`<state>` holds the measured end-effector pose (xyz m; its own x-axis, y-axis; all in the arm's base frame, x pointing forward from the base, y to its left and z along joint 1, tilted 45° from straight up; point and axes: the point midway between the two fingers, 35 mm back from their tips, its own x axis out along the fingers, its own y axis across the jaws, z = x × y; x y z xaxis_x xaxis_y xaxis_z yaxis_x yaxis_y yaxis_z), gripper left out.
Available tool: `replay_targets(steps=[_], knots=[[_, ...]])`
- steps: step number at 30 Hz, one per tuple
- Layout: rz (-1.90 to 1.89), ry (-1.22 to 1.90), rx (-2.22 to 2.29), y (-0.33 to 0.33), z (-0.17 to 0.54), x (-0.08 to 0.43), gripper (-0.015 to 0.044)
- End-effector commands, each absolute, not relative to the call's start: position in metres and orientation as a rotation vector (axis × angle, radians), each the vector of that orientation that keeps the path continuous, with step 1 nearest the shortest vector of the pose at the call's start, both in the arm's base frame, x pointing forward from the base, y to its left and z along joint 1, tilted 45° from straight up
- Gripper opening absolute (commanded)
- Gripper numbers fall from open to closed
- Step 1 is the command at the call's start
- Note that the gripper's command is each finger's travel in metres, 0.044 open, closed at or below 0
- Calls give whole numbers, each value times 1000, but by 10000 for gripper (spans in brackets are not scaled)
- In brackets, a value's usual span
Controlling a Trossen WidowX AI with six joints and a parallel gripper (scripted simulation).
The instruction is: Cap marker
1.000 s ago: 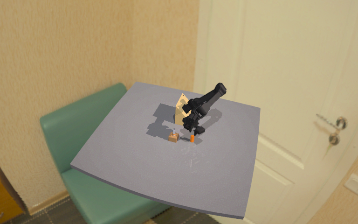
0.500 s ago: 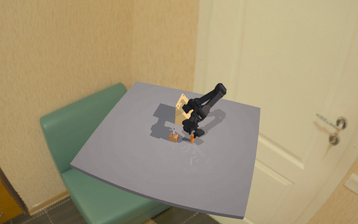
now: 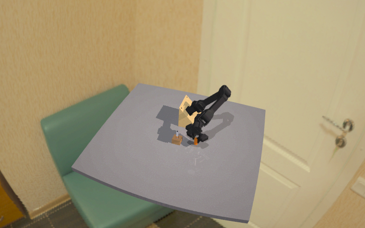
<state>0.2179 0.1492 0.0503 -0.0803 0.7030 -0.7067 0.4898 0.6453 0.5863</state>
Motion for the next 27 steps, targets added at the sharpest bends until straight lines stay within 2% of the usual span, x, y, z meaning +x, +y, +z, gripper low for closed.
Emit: replay_targets(steps=[1, 5, 9, 18, 21, 27], knots=[[236, 1733, 982, 154, 46, 216, 235], [237, 1733, 983, 157, 44, 216, 235], [237, 1733, 983, 157, 44, 215, 130], [237, 1733, 983, 157, 43, 215, 70], [236, 1721, 988, 155, 45, 217, 0], [234, 1704, 994, 148, 51, 221, 0]])
